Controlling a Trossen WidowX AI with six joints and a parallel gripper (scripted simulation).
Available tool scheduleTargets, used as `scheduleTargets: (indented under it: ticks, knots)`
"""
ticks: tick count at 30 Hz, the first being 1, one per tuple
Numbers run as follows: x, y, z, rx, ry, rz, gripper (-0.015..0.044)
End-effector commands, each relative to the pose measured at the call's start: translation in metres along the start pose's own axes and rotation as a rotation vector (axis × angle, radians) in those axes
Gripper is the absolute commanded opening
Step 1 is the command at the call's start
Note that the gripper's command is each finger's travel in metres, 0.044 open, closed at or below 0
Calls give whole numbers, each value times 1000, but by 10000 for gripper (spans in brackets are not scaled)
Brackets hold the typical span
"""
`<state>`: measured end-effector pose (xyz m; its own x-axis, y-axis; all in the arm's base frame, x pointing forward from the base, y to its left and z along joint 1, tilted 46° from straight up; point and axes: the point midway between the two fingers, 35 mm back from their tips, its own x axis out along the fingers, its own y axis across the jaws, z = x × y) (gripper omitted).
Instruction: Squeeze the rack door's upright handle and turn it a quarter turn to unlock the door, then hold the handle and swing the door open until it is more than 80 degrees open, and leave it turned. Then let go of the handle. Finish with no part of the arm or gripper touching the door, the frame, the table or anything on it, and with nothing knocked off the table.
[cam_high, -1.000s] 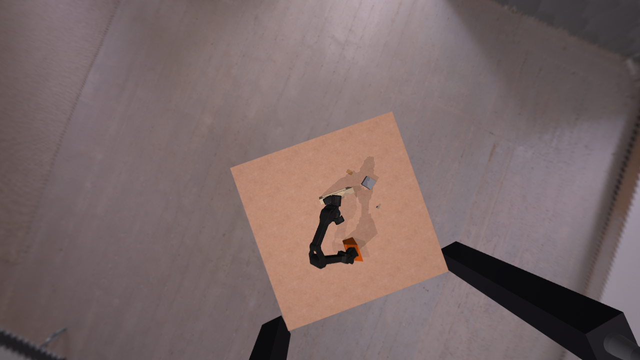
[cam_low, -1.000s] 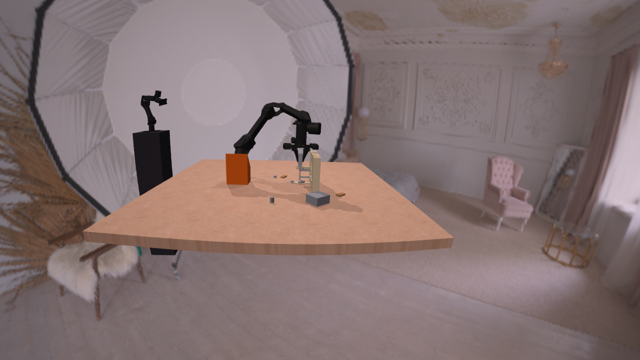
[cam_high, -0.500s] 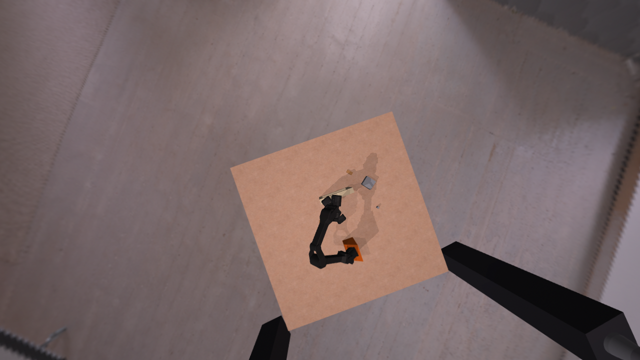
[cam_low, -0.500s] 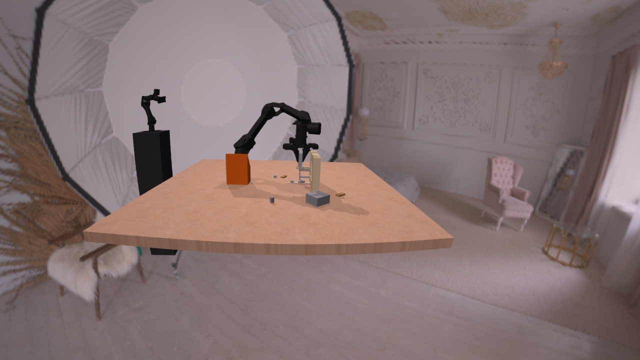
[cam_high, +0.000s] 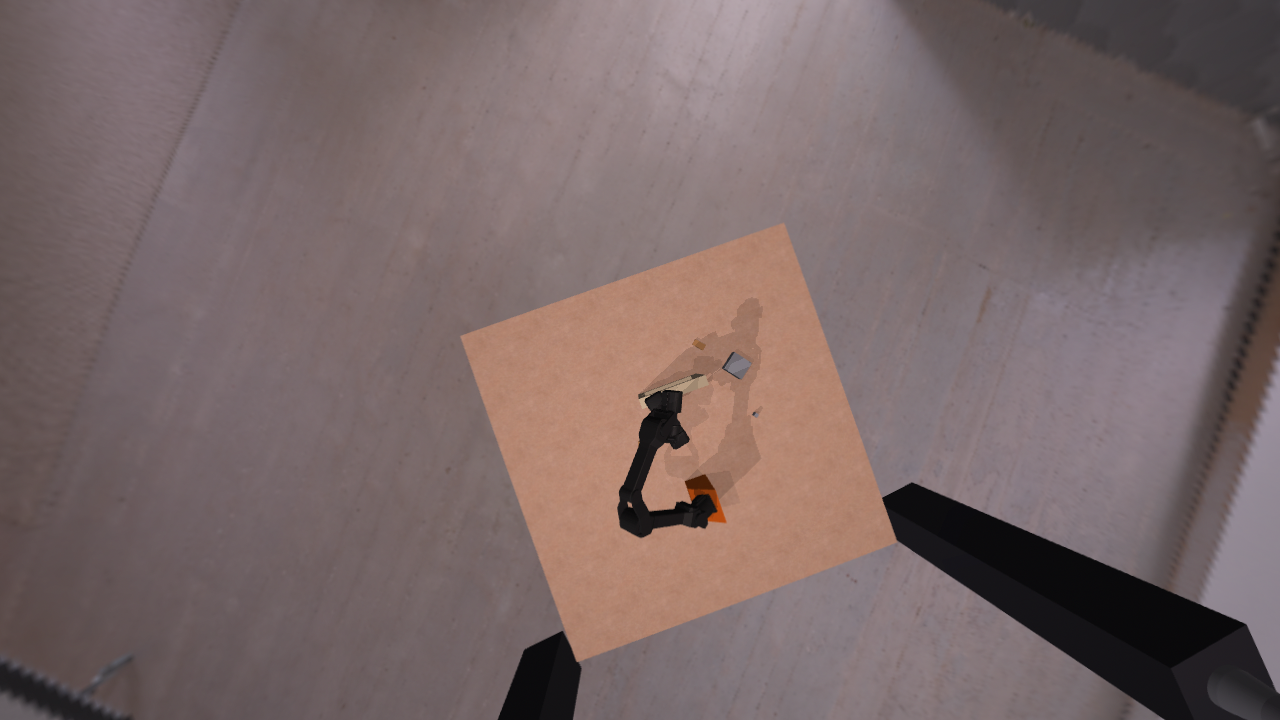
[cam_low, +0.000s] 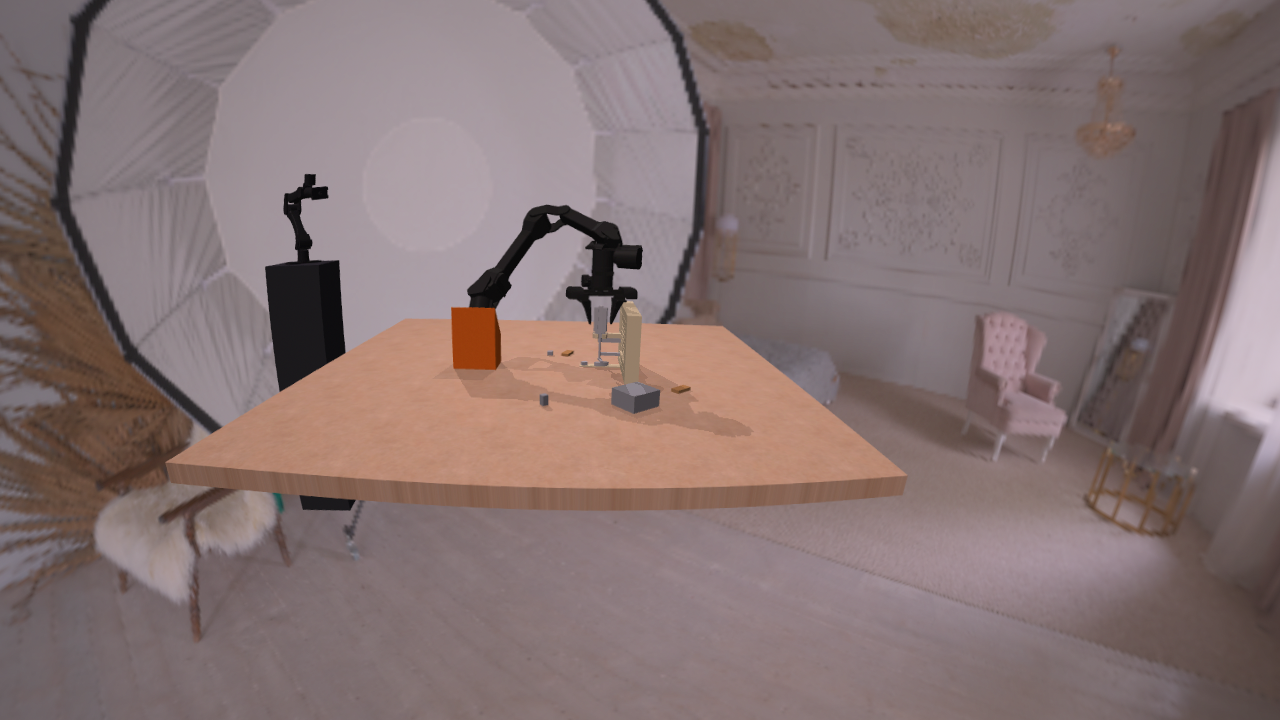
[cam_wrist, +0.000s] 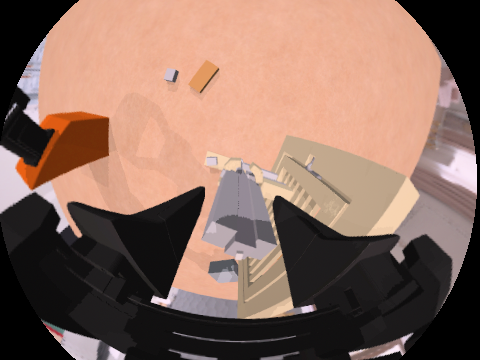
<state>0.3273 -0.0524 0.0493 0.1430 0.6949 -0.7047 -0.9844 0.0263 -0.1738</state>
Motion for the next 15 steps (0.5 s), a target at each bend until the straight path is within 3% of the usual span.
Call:
scheduleTargets:
  ticks: [1,15]
  knots:
    - [0,0,0,174,-1,-1,285]
    - [0,0,0,867,-1,0,285]
